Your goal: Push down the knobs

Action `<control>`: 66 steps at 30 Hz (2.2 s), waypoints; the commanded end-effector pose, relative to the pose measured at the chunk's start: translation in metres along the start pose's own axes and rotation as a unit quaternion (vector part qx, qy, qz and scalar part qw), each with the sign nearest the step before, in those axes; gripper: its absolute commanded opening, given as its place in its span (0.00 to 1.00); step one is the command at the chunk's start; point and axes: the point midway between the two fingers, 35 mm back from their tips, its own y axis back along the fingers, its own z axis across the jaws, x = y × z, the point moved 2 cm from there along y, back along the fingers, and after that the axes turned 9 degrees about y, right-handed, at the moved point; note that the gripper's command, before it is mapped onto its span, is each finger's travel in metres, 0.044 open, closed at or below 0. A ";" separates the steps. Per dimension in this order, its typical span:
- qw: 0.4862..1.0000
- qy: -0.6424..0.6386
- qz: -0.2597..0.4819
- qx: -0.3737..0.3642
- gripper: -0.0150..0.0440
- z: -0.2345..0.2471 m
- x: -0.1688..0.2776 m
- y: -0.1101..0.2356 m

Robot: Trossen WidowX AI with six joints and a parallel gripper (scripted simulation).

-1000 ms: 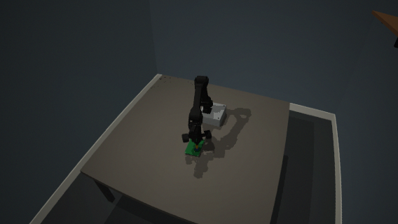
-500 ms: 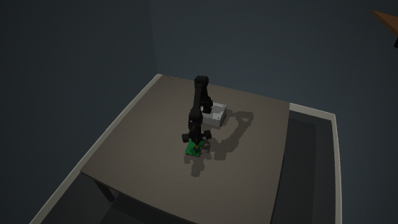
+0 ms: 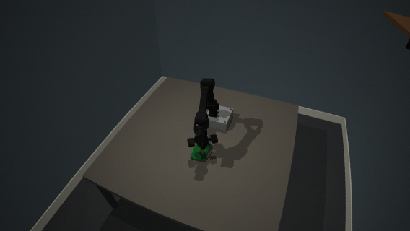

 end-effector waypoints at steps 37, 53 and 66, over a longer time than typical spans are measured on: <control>1.000 0.000 -0.009 0.002 0.25 0.003 0.003 0.009; 1.000 0.002 -0.011 0.007 0.39 0.002 0.003 0.020; 1.000 0.001 -0.013 0.006 0.97 -0.033 -0.064 0.047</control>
